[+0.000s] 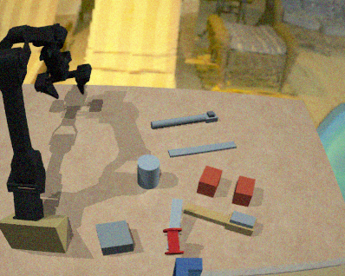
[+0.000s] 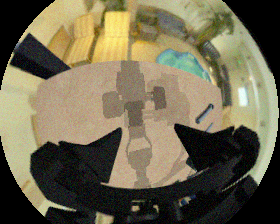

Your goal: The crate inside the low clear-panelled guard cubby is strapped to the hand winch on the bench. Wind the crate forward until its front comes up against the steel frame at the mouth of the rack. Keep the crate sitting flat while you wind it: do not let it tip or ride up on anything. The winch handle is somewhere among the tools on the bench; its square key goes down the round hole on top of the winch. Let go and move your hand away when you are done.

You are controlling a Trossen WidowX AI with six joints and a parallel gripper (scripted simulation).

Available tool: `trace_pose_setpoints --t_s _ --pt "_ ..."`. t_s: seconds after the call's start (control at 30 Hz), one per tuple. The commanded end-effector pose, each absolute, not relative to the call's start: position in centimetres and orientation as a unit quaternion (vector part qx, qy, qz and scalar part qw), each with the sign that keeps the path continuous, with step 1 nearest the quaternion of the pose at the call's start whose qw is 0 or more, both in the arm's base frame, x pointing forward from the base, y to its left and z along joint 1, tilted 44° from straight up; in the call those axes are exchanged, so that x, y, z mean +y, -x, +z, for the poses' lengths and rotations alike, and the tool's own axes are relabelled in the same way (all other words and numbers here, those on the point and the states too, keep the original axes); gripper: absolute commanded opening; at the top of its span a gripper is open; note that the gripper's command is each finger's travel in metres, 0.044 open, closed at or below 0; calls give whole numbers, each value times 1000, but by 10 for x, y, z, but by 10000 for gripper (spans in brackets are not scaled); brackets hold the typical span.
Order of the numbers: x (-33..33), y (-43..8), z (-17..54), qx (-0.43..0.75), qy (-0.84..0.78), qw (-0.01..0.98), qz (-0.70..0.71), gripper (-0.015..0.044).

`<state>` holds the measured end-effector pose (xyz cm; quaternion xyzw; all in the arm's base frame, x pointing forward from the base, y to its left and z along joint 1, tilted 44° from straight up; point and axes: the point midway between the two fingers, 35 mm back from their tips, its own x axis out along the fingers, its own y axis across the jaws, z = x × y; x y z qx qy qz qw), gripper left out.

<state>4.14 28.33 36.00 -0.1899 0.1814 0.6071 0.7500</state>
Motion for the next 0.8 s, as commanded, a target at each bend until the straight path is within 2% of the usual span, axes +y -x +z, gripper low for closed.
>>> trace_pose_setpoints --t_s 0.0,0.33,0.6,0.77 --pt "289 -90 340 191 264 754 570 440" --pt "254 -223 277 268 398 719 503 440" --pt "175 -312 226 336 433 674 495 440" --pt "112 -343 181 381 411 630 538 440"
